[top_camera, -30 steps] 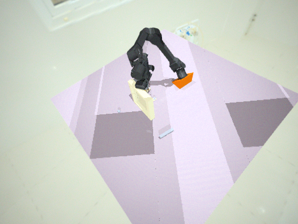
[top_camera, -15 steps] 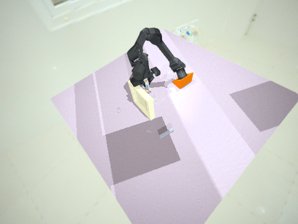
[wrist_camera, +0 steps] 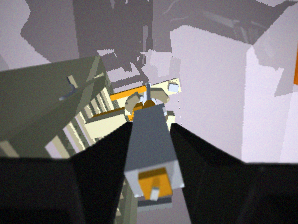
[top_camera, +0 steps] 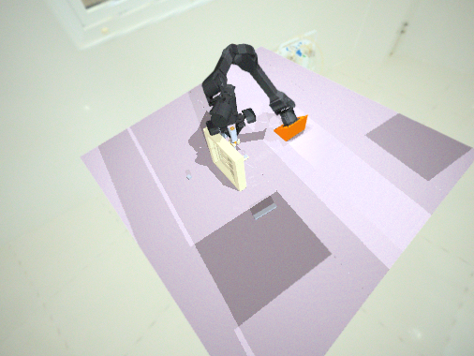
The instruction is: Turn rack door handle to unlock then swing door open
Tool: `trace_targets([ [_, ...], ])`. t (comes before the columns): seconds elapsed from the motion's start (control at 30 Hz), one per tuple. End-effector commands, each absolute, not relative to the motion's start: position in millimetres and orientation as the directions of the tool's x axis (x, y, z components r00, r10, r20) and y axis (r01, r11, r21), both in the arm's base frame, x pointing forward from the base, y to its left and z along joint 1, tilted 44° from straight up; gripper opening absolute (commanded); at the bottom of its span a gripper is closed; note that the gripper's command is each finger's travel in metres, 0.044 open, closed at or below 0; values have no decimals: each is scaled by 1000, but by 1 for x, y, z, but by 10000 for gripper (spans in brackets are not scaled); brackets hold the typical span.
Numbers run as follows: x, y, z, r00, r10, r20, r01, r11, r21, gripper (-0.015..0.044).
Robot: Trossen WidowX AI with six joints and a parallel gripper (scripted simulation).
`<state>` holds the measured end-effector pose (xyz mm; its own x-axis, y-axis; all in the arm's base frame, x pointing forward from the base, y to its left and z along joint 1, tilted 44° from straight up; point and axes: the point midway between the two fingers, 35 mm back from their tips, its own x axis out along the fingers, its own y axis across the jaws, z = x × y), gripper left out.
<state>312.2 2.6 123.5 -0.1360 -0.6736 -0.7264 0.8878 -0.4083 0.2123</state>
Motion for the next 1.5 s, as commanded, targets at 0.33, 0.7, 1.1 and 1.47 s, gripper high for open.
trace_targets([
  [0.33, 314, 3, 123, -132, -671, -729, 909, -376, 181, 291],
  [0.7, 314, 3, 123, -132, -671, -729, 982, 10, -187, 291],
  [1.1, 314, 3, 123, -132, -671, -729, 740, 423, -523, 291],
  [1.47, 314, 3, 123, -132, -671, -729, 290, 677, -676, 291],
])
